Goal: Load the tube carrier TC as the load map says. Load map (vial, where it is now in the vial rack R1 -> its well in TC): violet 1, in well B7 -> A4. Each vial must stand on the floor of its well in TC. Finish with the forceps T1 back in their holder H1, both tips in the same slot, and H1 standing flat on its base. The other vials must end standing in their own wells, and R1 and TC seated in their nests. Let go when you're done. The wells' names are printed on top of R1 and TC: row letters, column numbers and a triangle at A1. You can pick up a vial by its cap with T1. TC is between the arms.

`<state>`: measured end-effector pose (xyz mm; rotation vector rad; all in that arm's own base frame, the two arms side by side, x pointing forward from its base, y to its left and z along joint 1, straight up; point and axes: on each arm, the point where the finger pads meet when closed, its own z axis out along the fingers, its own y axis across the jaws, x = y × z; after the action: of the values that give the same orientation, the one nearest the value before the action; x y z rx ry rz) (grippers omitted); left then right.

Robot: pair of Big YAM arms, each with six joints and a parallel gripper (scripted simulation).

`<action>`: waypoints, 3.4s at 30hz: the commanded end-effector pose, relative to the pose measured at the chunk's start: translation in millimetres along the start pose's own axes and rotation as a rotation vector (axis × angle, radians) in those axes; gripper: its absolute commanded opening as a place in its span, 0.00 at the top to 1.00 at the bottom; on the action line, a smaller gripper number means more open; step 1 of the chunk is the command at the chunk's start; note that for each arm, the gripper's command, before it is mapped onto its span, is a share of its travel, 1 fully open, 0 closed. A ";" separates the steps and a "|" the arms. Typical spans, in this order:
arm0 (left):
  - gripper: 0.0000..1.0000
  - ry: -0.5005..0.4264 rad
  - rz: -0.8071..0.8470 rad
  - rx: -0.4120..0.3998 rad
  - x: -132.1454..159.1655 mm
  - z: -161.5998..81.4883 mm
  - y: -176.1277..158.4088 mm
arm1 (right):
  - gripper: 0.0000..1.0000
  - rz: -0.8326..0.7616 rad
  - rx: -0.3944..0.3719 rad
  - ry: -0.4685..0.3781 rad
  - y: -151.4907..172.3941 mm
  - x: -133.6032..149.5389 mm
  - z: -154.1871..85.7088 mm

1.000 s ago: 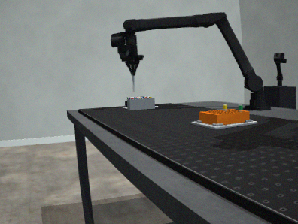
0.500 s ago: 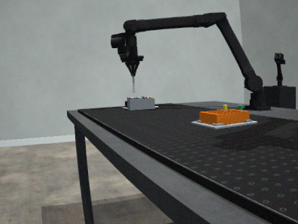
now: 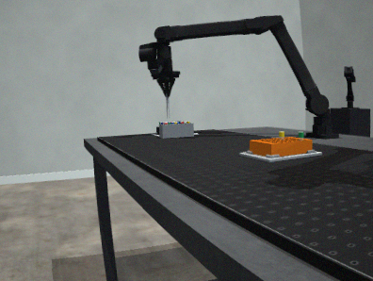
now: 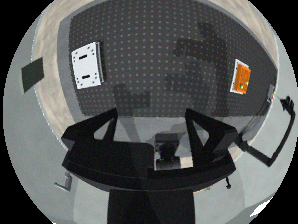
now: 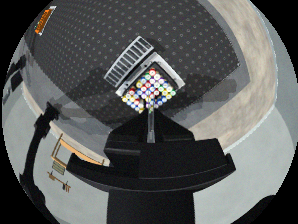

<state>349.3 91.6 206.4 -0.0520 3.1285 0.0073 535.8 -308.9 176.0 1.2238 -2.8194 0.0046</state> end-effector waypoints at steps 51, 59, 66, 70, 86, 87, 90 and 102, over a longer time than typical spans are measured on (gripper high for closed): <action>0.00 0.027 0.020 0.009 0.9 8.3 -4.4 | 0.89 -0.017 0.027 -0.007 -5.1 -7.5 6.2; 0.00 0.027 0.020 0.009 0.9 8.3 -4.4 | 0.89 -0.018 0.013 -0.004 -2.7 -7.3 11.5; 0.00 0.027 0.020 0.009 0.9 8.3 -4.4 | 0.89 -0.018 0.009 -0.003 -3.0 -7.7 16.3; 0.00 0.027 0.020 0.009 0.9 8.3 -4.4 | 0.89 -0.016 0.048 -0.013 -11.9 -9.3 3.7; 0.00 0.027 0.020 0.009 0.9 8.3 -4.4 | 0.89 -0.018 0.011 -0.004 -4.3 -8.4 21.1; 0.00 0.027 0.020 0.009 0.9 8.3 -4.4 | 0.89 -0.017 0.029 -0.009 -9.3 -9.4 16.0; 0.00 0.027 0.020 0.009 0.9 8.3 -4.4 | 0.89 -0.018 0.009 -0.004 -3.2 -8.1 21.0; 0.00 0.027 0.020 0.009 0.9 8.3 -4.4 | 0.89 -0.018 0.016 -0.006 -5.7 -9.0 23.4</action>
<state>349.3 91.6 206.4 -0.0520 3.1285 0.0073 536.8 -309.5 155.2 1.2253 -2.8234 0.0132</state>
